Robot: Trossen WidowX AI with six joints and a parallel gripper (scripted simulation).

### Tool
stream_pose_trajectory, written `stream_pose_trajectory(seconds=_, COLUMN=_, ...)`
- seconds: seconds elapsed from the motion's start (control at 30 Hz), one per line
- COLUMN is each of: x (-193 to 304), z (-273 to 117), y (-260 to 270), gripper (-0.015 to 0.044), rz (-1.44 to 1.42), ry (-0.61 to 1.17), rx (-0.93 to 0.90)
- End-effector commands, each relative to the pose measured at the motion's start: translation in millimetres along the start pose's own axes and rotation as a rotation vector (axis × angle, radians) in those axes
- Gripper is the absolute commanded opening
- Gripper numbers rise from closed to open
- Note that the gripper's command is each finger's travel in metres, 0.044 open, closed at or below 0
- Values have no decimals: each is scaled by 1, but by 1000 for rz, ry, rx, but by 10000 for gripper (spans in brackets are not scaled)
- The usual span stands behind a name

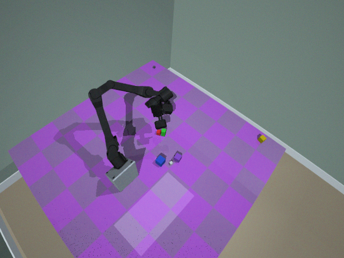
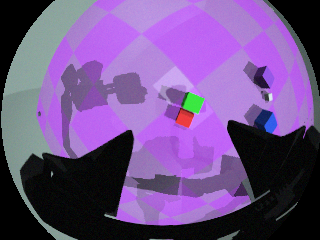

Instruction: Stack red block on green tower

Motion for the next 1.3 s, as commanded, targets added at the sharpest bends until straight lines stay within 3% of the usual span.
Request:
stream_pose_trajectory(seconds=0.0, x=3, z=18, y=1, gripper=440, rz=201, ry=93, rx=18)
stream_pose_trajectory(seconds=0.2, x=10, z=41, y=1, gripper=440, rz=455, ry=205, rx=72)
stream_pose_trajectory(seconds=0.43, x=10, z=43, y=0, gripper=440, rz=455, ry=205, rx=72)
stream_pose_trajectory(seconds=0.67, x=19, z=79, y=-1, gripper=440, rz=456, ry=206, rx=71)
stream_pose_trajectory(seconds=1.27, x=23, z=100, y=-3, gripper=440, rz=456, ry=206, rx=70)
Point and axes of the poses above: the point midway between the two fingers, 35 mm back from their tips, its own z axis out along the fingers, its own y axis across the jaws, x = y × z, the point moved 4 cm from there along -z, back along the fingers, and after that the axes turned 14 degrees about -z, right-handed, at the moved point
